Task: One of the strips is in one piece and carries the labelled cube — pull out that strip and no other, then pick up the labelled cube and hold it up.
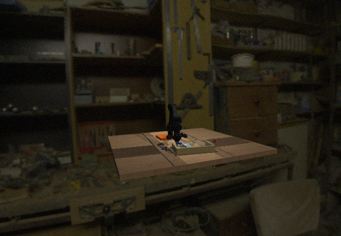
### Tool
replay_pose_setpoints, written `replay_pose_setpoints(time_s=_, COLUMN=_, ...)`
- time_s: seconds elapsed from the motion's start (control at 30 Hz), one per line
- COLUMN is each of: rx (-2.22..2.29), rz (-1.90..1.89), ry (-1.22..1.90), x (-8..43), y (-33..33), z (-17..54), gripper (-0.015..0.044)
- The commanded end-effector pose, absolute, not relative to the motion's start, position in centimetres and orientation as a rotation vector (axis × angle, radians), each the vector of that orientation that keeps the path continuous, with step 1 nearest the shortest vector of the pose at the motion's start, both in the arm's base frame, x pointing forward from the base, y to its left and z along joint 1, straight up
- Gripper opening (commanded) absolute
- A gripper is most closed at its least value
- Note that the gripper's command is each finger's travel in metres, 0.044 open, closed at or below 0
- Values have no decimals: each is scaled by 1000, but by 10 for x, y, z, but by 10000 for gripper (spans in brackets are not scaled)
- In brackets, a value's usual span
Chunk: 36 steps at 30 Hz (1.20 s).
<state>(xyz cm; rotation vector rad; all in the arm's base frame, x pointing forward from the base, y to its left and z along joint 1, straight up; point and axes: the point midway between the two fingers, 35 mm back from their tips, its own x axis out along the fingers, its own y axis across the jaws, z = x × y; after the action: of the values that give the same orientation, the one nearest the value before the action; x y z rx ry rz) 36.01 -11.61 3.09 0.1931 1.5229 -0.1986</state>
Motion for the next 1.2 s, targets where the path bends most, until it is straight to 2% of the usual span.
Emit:
replay_pose_setpoints(time_s=0.0, rx=192, rz=-204, ry=1522, x=360, y=-117, z=29, gripper=0)
replay_pose_setpoints(time_s=1.17, rx=192, rz=-204, ry=1522, x=361, y=-117, z=26, gripper=0)
